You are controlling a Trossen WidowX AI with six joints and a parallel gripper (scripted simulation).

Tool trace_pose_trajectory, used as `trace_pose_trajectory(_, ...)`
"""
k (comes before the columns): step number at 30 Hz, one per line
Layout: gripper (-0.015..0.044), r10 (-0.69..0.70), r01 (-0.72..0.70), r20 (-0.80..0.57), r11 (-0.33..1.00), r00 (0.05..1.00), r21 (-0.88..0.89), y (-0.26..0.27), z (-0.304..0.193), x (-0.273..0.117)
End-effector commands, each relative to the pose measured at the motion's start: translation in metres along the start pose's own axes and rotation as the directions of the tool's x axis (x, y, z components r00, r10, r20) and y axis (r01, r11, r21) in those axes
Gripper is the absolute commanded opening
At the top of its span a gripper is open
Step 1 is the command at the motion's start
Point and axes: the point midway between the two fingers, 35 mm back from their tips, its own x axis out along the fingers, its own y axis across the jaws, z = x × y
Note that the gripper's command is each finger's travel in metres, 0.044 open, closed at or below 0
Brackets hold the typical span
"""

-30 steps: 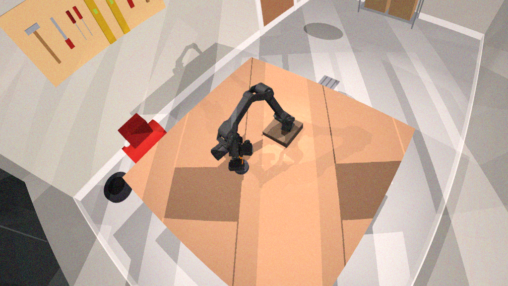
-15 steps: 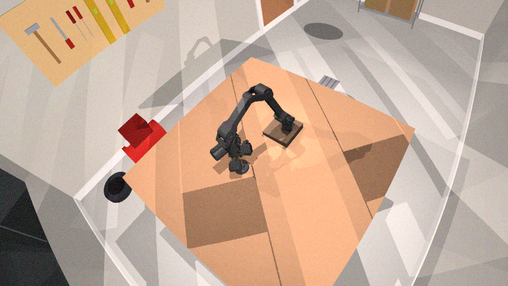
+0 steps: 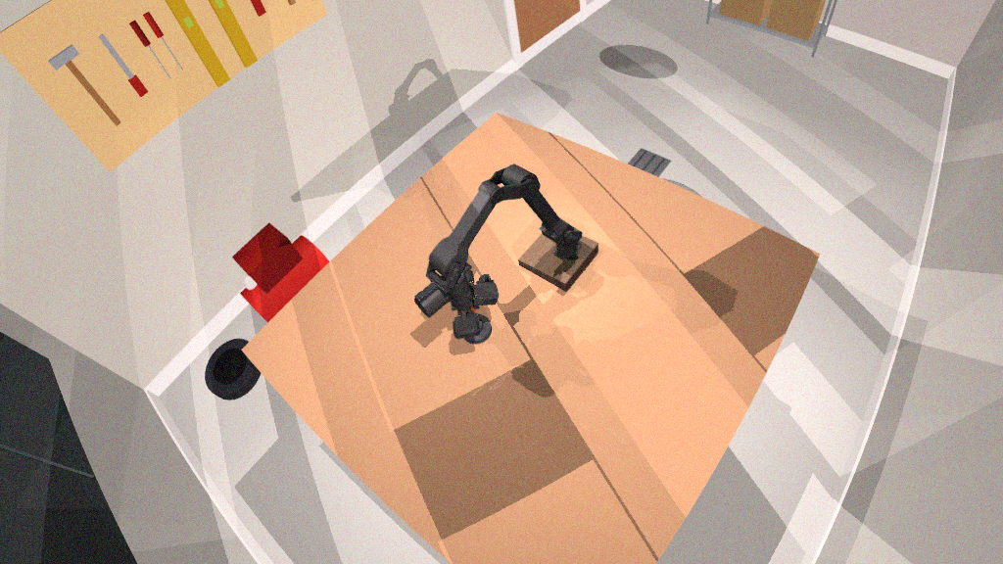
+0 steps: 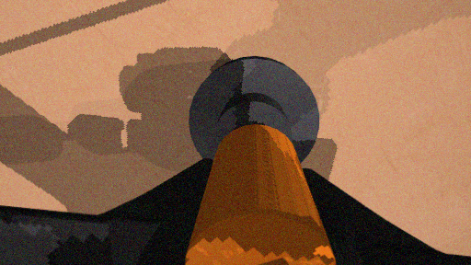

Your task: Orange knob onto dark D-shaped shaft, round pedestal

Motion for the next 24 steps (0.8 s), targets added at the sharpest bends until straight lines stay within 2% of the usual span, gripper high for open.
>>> trace_pose_trajectory(1, 0.0, -0.007, 0.006, -0.007, 0.994, 1.0, -0.113, -0.0004, 0.0, -0.0045)
trace_pose_trajectory(3, 0.0, -0.007, 0.006, -0.007, 0.988, 1.0, -0.154, 0.0003, 0.0013, -0.0048)
trace_pose_trajectory(24, 0.0, -0.007, 0.006, -0.006, 0.988, 1.0, -0.154, 0.0013, 0.0034, 0.002)
